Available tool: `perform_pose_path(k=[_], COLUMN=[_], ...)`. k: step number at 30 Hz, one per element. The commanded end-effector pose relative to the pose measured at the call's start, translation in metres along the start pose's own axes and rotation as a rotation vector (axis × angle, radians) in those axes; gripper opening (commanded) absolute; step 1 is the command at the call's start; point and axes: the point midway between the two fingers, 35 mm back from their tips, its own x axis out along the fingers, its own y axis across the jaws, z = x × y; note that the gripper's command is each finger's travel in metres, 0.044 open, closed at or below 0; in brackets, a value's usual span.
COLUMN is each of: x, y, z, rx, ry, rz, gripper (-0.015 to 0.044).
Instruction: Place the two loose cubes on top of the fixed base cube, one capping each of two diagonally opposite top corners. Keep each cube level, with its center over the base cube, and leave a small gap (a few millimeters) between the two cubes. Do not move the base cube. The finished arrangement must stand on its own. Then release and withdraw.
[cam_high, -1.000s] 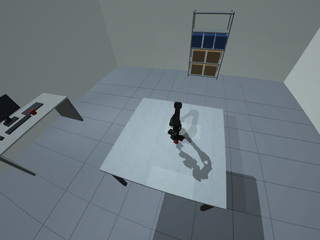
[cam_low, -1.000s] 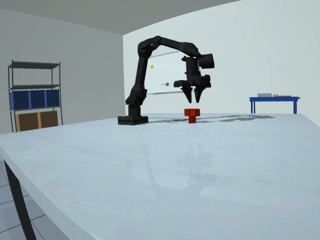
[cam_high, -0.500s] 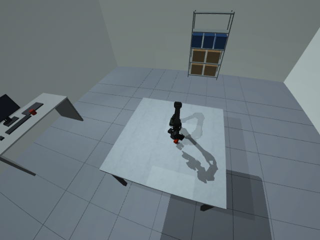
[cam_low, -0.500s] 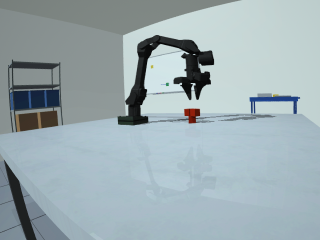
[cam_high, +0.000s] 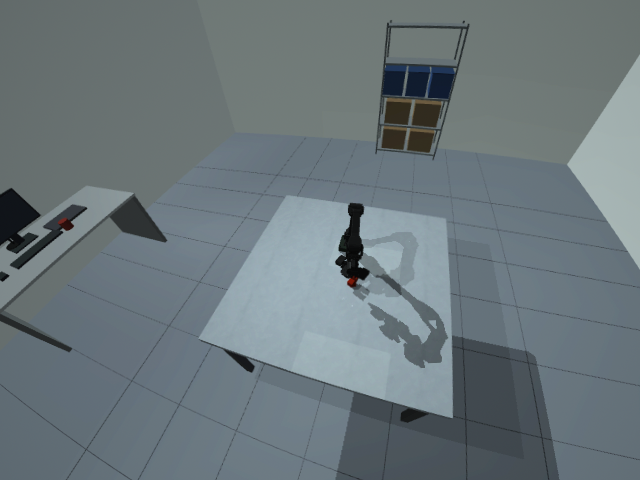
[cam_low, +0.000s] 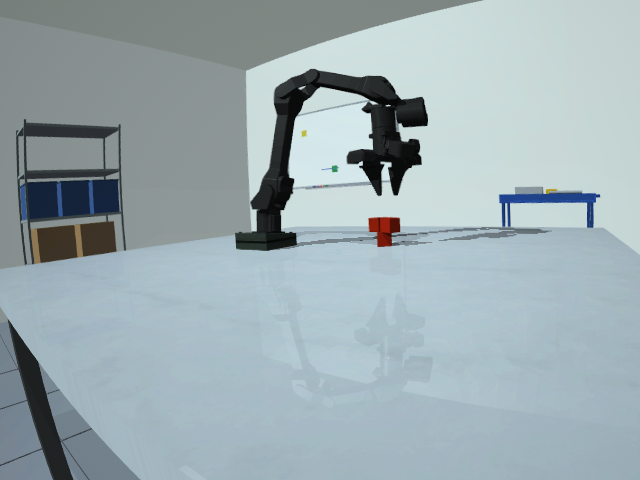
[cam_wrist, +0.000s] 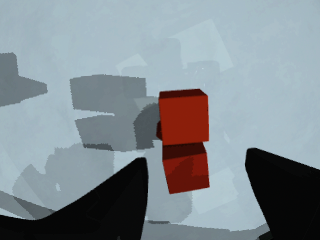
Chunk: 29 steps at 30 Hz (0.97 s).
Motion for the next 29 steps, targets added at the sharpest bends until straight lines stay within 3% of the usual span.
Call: perform_pose_path(k=[1, 5, 15, 24, 29], x=[-0.006, -0.008, -0.007, -0.010, -0.010], y=[0.000, 0.000, 0.007, 0.084, 0.088], z=[0.001, 0.000, -0.006, -0.101, -0.109], rx=[-0.001, -0.001, 0.002, 0.003, 0.003], ry=[-0.003, -0.002, 0.004, 0.012, 0.013], rz=[0.001, 0.001, -0.002, 0.005, 0.006], gripper=[0.0310, 0.0400, 0.0400, 0.0400, 0.0400])
